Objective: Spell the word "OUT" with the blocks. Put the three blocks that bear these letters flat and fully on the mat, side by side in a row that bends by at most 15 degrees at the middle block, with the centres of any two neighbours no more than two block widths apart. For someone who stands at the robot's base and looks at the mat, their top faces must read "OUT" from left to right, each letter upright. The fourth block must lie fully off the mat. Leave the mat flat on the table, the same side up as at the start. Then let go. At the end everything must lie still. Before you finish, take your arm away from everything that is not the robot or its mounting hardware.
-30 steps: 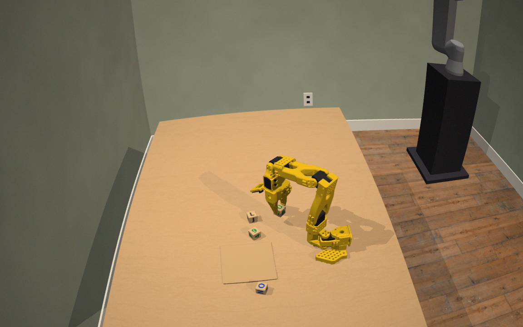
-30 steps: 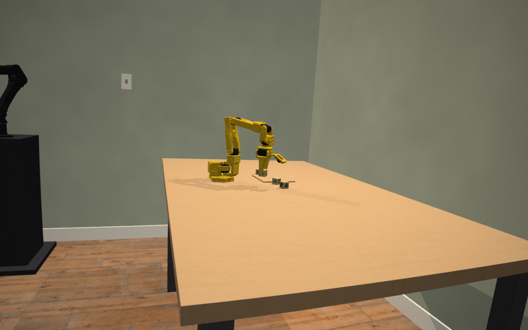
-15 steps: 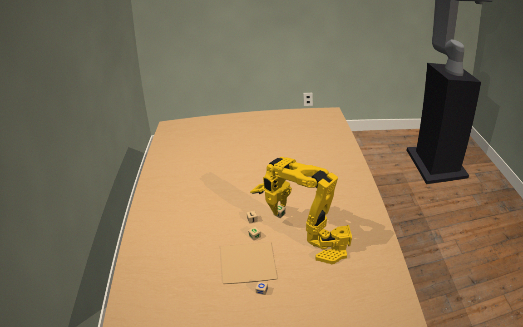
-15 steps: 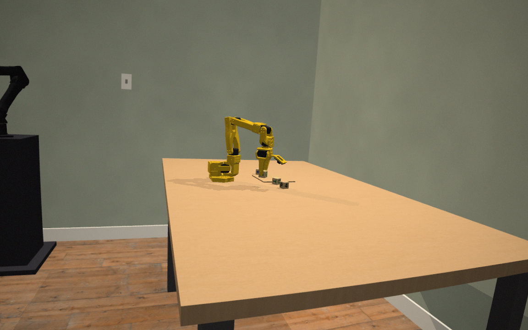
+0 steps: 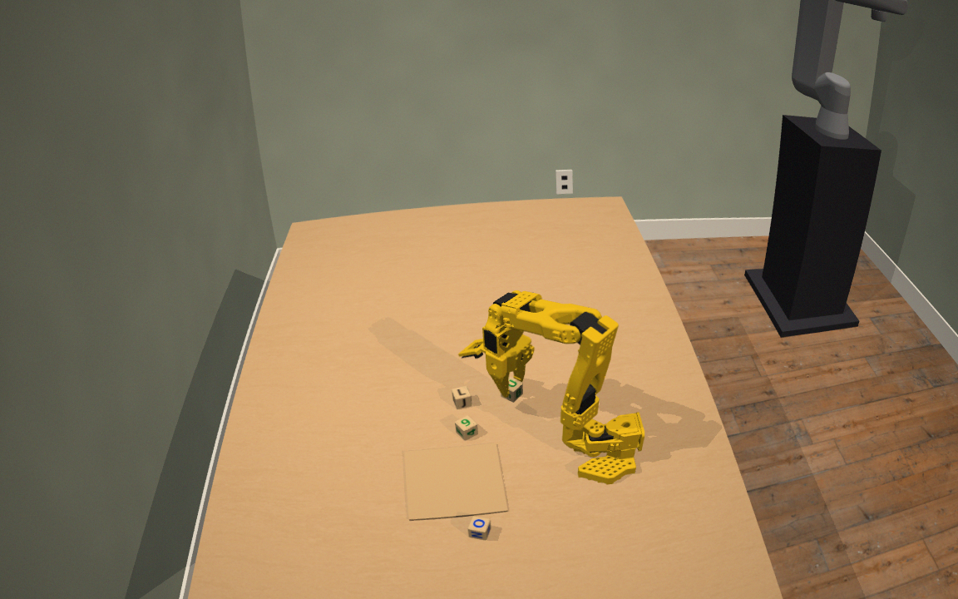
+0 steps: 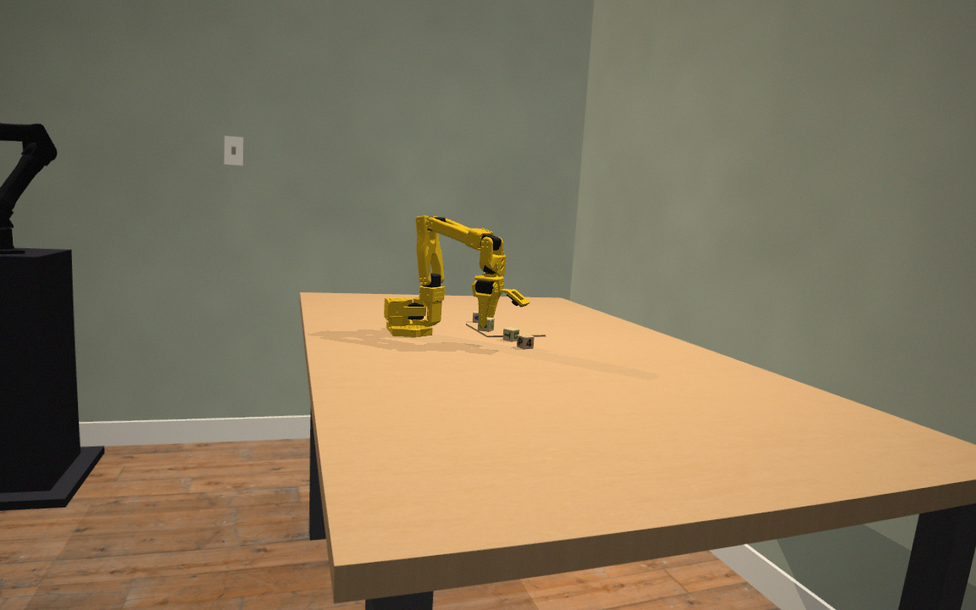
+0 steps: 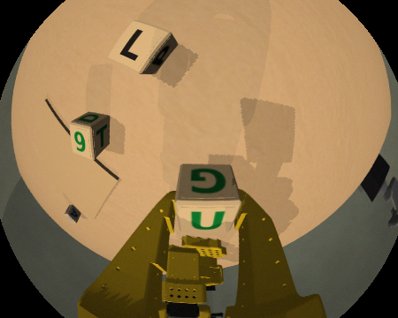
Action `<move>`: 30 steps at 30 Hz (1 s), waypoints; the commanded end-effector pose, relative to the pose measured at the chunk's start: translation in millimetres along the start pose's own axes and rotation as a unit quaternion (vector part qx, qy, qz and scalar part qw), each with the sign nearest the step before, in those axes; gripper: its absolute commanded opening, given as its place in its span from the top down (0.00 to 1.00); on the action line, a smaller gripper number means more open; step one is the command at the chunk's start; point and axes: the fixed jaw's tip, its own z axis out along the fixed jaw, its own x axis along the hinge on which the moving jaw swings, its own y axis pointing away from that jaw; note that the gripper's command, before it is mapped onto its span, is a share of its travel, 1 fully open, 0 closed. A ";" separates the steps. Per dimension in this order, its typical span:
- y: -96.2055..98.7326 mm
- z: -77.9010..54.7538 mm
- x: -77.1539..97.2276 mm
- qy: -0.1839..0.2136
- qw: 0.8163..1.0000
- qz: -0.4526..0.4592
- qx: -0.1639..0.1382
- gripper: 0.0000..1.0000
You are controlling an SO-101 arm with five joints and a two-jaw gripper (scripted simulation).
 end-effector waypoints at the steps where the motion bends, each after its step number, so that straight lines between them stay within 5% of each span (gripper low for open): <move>1: -1.4 -7.3 -7.5 -0.031 1.000 0.004 0.003 1.00; 30: -1.5 4.4 -8.1 -0.031 1.000 0.004 0.003 1.00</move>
